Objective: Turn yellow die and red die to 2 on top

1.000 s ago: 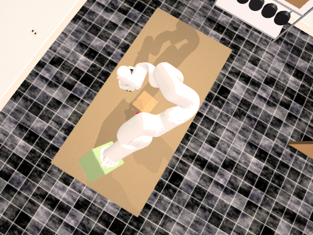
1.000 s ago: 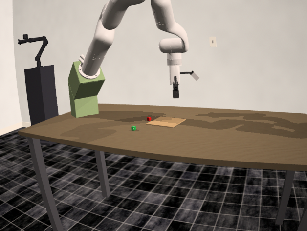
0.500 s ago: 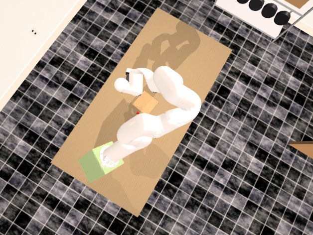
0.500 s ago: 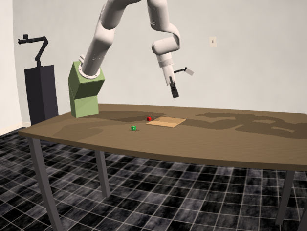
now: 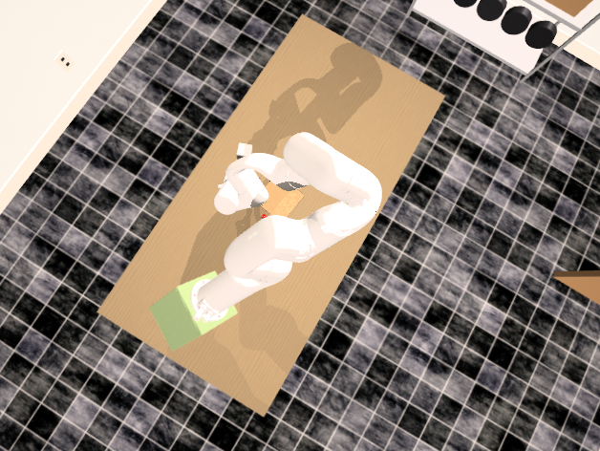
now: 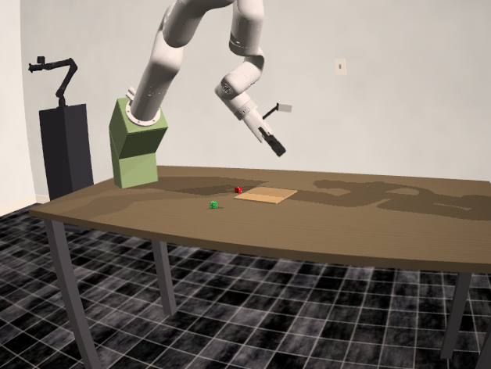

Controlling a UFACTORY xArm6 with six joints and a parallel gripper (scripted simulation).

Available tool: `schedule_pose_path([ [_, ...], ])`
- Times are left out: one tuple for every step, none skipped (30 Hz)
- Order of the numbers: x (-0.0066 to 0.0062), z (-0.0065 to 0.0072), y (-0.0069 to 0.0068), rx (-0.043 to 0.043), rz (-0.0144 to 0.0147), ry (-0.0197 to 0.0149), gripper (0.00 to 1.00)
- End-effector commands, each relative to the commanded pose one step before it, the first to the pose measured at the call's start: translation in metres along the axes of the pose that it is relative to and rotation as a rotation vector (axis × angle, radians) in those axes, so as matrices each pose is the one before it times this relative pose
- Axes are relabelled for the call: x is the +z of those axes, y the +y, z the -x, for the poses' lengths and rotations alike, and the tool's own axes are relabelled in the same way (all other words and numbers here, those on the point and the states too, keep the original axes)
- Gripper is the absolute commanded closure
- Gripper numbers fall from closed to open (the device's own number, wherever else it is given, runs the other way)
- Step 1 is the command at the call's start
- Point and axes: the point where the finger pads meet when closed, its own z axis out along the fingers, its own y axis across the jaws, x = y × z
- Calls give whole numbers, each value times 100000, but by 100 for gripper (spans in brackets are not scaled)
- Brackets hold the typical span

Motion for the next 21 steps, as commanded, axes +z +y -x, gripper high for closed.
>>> schedule_pose_path([
  [165,448,390,-291,1916,14297,89],
  [-41,13,-14,56,-53,2513,89],
  [0,0,0,0,0,0,89],
  [0,0,0,0,0,0,89],
  [-52,-7,-32,136,-133,1970,89],
  [-49,-15,-34,151,-144,1435,89],
  [-37,-14,-27,123,-116,941,89],
  [-22,-9,-17,76,-71,520,89],
  [-9,-4,-7,32,-29,205,89],
  [-1,-1,-1,5,-5,31,89],
  [1,1,0,0,0,0,89],
  [6,7,0,0,1,1,89],
  [16,19,0,0,2,1,89],
  [29,34,0,0,3,3,89],
  [45,53,0,0,5,4,89],
  [63,75,0,1,6,5,89],
  [82,99,-1,2,8,6,89],
  [103,124,-1,2,6,6,89],
  [127,150,-1,-2,1,1,89],
  [0,0,0,0,0,0,89],
  [0,0,0,0,0,0,89],
])
